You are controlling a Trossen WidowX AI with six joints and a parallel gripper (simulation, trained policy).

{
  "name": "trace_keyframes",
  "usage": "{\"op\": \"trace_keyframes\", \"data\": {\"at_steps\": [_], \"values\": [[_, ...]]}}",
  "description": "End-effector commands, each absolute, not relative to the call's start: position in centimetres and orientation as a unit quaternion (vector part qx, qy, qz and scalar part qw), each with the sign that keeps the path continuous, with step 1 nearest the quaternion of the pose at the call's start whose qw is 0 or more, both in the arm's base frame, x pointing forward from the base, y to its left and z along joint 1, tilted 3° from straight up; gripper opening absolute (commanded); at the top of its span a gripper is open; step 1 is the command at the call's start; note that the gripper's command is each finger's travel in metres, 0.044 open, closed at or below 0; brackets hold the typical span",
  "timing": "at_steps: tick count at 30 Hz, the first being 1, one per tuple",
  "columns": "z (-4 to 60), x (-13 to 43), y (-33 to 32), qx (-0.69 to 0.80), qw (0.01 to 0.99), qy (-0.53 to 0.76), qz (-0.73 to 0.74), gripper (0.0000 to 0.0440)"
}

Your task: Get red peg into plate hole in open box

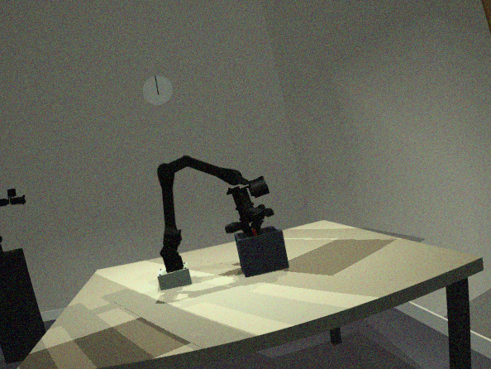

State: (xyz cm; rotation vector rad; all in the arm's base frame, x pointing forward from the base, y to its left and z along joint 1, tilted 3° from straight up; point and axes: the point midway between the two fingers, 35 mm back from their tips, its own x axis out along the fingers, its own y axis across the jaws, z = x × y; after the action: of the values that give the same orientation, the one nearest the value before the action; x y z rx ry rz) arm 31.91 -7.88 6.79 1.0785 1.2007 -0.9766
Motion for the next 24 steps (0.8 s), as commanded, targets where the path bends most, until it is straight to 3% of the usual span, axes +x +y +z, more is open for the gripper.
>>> {"op": "trace_keyframes", "data": {"at_steps": [1, 5, 11, 24], "values": [[6.0, 32.0, -7.9, 0.459, 0.587, 0.521, -0.416, 0.0], [5.2, 32.1, -8.2, 0.451, 0.589, 0.527, -0.416, 0.0006], [4.6, 32.2, -8.2, 0.441, 0.585, 0.54, -0.415, 0.0104], [6.4, 31.2, -5.3, 0.484, 0.526, 0.58, -0.391, 0.005]]}}
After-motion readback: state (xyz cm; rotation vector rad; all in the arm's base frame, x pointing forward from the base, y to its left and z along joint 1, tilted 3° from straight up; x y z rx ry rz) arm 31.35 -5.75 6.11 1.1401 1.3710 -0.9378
